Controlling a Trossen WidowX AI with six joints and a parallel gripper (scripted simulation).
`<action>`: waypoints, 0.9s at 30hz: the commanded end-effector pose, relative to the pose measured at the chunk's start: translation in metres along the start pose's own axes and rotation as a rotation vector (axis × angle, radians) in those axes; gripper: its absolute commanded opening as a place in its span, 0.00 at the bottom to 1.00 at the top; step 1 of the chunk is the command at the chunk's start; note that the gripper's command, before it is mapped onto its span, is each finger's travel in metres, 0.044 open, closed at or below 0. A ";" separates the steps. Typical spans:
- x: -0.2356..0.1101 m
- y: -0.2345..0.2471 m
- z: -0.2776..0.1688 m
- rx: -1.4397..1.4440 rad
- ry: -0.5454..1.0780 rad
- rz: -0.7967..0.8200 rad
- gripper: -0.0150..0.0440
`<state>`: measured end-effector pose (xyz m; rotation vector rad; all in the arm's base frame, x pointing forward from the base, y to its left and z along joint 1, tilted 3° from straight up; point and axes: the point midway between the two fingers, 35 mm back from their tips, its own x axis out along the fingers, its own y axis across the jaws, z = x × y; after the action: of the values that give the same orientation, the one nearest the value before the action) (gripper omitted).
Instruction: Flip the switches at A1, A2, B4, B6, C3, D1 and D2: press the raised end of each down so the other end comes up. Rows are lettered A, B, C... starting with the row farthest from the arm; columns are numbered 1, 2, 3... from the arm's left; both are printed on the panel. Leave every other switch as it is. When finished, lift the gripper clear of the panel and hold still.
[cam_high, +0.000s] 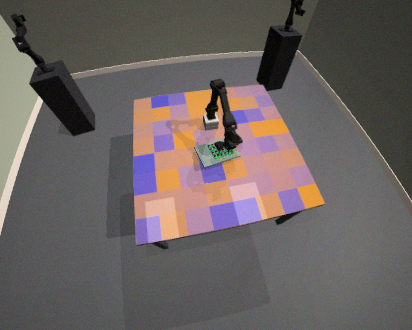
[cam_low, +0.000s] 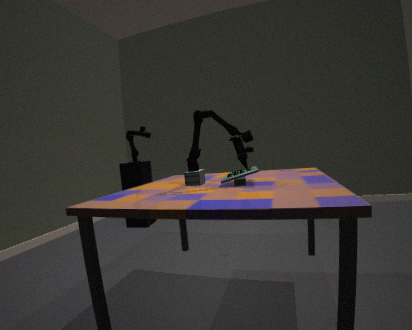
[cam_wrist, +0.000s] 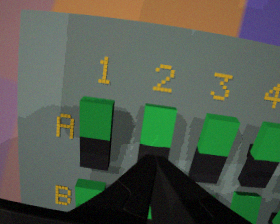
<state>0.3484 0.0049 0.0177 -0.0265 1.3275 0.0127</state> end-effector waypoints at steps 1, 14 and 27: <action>0.001 0.000 0.000 -0.004 0.000 0.002 0.25; -0.063 0.000 0.003 -0.004 0.027 0.002 0.25; -0.064 -0.054 -0.037 -0.005 0.030 -0.003 0.25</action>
<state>0.3018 -0.0492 0.0733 -0.0233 1.3605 -0.0076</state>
